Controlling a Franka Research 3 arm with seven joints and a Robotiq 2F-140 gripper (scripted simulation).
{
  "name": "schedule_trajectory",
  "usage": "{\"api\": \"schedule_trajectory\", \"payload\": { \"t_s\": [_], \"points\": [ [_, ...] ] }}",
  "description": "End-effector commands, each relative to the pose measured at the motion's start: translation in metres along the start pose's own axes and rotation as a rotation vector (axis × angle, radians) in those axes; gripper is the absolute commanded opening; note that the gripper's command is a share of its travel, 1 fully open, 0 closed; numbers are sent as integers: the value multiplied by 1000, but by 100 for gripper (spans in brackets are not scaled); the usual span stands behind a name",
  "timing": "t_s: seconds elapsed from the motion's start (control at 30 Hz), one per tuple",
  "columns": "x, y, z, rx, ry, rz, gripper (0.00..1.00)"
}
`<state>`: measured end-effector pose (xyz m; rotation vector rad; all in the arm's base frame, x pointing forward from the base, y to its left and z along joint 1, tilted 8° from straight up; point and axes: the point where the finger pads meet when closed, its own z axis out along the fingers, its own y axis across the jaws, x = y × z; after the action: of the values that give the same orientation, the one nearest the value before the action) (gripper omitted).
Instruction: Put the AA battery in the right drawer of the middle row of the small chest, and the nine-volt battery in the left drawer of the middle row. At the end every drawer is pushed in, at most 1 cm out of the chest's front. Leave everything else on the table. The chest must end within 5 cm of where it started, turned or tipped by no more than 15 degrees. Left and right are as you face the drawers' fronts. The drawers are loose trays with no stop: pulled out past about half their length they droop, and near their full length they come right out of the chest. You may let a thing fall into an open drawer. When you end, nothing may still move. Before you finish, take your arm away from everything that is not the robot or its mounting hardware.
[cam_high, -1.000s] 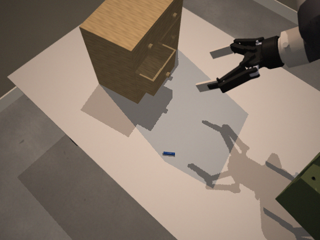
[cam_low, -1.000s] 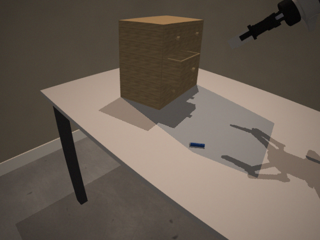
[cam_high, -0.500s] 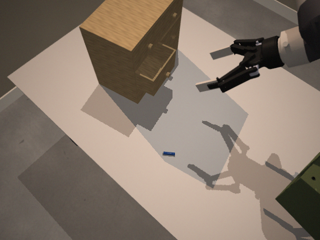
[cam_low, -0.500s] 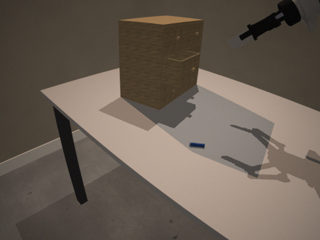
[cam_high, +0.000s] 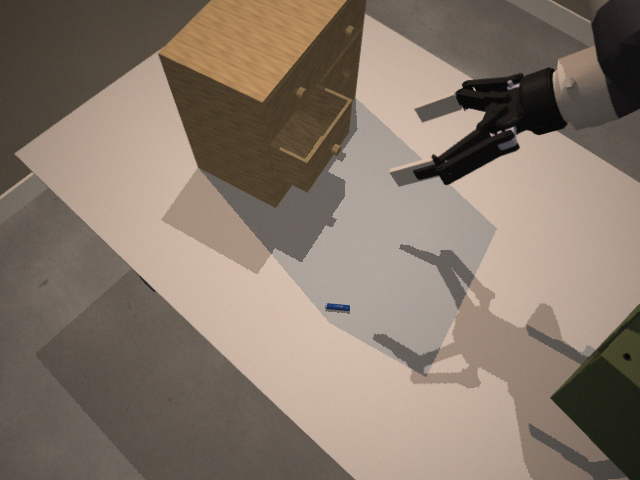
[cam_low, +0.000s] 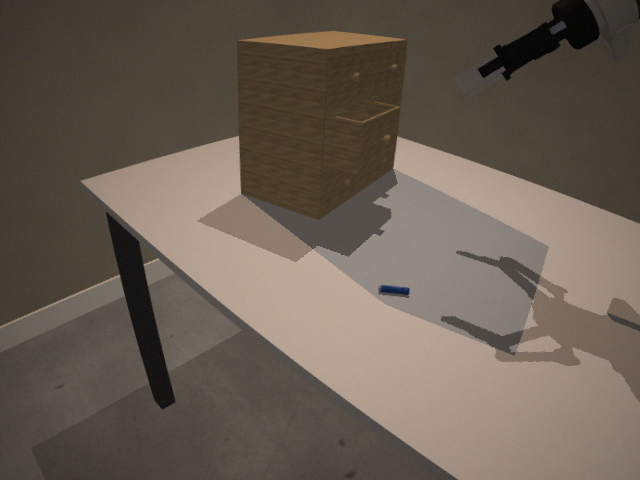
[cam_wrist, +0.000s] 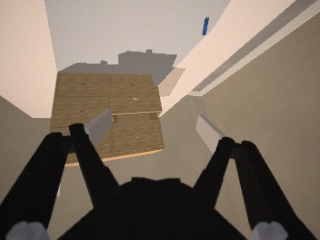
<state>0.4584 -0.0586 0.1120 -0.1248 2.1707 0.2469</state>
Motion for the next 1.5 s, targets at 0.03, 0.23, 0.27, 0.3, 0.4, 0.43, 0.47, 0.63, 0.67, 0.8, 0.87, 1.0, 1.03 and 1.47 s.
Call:
{"api": "schedule_trajectory", "payload": {
  "t_s": [0.03, 0.23, 0.27, 0.3, 0.4, 0.43, 0.47, 0.63, 0.67, 0.8, 0.87, 1.0, 1.03, 1.47],
  "points": [
    [-1, -1, 0, 1, 2, 21, 100],
    [-1, -1, 0, 1, 2, 21, 100],
    [-2, 7, 1, -44, 26, 34, 100],
    [-2, 7, 1, -44, 26, 34, 100],
    [-2, 7, 1, -44, 26, 34, 100],
    [-2, 7, 1, -44, 26, 34, 100],
    [-2, 7, 1, -44, 26, 34, 100],
    [-2, 7, 1, -44, 26, 34, 100],
    [-2, 7, 1, -44, 26, 34, 100],
    [-2, 7, 1, -44, 26, 34, 100],
    [-2, 7, 1, -44, 26, 34, 100],
    [-2, 7, 1, -44, 26, 34, 100],
    [-2, 7, 1, -44, 26, 34, 100],
    [-3, 14, 2, -88, 58, 46, 100]
  ]
}}
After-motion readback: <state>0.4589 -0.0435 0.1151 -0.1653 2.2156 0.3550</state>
